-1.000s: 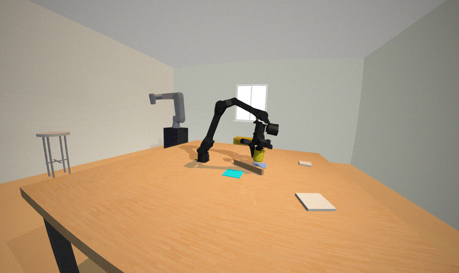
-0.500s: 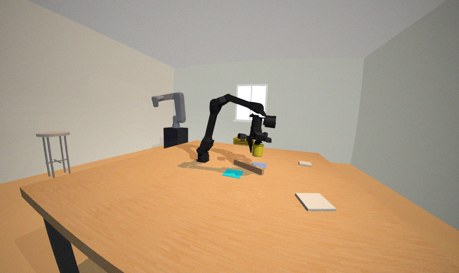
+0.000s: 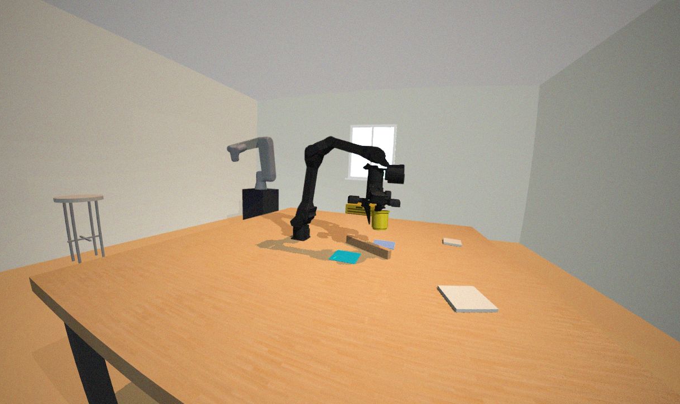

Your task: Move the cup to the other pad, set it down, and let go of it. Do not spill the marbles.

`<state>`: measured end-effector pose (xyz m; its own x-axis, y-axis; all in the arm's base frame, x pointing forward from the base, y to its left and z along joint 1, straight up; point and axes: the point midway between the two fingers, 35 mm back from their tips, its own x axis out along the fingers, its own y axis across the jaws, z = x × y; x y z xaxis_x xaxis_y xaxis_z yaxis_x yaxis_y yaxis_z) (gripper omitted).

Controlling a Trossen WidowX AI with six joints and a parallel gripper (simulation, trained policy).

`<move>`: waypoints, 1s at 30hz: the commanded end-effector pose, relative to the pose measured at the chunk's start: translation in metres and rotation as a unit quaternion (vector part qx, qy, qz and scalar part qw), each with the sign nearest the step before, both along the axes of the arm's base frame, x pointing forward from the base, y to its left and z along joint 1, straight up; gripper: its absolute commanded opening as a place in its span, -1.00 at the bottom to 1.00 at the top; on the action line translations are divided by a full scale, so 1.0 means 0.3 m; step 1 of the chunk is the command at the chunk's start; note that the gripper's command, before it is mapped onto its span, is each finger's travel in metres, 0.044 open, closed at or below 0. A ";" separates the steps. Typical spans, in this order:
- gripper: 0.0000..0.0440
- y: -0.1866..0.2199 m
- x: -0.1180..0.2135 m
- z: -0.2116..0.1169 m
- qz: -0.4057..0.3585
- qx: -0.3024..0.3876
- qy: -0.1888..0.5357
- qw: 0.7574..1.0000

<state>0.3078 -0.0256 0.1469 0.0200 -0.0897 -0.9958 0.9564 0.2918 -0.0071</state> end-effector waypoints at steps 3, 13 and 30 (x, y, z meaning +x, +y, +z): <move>-1.00 -0.046 -0.017 0.002 -0.016 -0.003 -0.011 1.000; -1.00 -0.125 -0.051 -0.007 -0.047 -0.007 -0.029 0.998; -1.00 -0.225 -0.119 -0.066 -0.091 -0.014 -0.050 0.994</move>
